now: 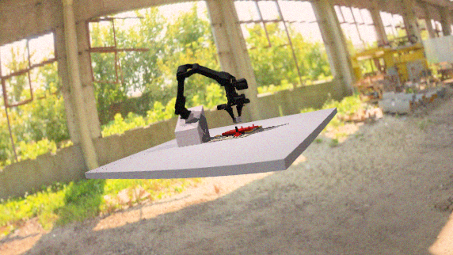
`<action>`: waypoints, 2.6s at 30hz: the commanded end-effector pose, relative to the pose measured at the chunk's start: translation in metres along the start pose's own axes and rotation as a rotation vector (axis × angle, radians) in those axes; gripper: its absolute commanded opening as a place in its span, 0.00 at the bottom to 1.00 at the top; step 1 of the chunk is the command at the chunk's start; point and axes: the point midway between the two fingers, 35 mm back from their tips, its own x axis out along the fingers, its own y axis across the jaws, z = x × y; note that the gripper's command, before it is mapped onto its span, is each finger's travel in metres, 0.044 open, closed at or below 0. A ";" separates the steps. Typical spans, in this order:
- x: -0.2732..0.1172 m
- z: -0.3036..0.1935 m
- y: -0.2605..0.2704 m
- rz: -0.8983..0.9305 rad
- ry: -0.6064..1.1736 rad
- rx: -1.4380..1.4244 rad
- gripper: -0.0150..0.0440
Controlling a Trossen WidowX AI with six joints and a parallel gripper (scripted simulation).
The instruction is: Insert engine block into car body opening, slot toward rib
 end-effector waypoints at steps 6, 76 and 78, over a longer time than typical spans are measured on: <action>0.011 -0.015 0.024 0.001 0.001 -0.198 0.25; 0.035 -0.053 0.068 -0.004 -0.002 -0.608 0.52; 0.035 -0.053 0.068 -0.004 -0.002 -0.605 0.52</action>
